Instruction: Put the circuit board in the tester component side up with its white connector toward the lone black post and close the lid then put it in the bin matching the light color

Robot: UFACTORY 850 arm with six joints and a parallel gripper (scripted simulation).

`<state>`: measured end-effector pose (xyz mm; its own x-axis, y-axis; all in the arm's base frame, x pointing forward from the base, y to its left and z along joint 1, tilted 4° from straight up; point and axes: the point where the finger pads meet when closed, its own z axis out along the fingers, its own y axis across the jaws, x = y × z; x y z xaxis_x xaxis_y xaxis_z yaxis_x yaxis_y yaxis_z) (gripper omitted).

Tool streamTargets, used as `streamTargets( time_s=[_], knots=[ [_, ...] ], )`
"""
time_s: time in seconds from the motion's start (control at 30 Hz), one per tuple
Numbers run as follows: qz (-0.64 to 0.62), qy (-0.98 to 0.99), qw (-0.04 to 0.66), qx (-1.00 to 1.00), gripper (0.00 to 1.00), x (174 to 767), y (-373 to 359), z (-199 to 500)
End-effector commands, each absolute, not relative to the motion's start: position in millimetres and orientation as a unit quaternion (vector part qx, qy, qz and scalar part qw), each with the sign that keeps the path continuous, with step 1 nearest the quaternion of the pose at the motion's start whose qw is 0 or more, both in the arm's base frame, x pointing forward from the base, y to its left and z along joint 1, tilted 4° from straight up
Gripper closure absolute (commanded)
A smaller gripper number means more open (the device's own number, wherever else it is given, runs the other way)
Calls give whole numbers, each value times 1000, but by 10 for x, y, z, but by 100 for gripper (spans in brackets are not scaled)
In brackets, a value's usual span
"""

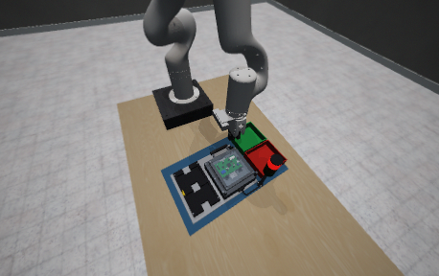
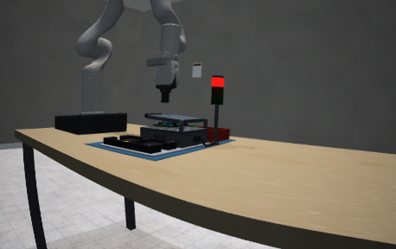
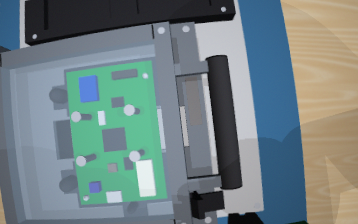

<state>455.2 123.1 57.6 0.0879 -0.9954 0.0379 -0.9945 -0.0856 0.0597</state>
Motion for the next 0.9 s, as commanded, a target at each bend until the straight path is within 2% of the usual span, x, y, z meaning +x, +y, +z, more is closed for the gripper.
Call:
streamTargets(
  time_s=[0.0, 0.5, 0.53, 0.87],
  knots=[
    [-19, -642, 29, 766, 100, 4560, 1234, 582],
    [-19, -634, 29, 773, 100, 4560, 1234, 582],
    [-19, -634, 29, 773, 72, 4560, 1234, 582],
    [-19, -634, 29, 773, 72, 4560, 1234, 582]
  ],
)
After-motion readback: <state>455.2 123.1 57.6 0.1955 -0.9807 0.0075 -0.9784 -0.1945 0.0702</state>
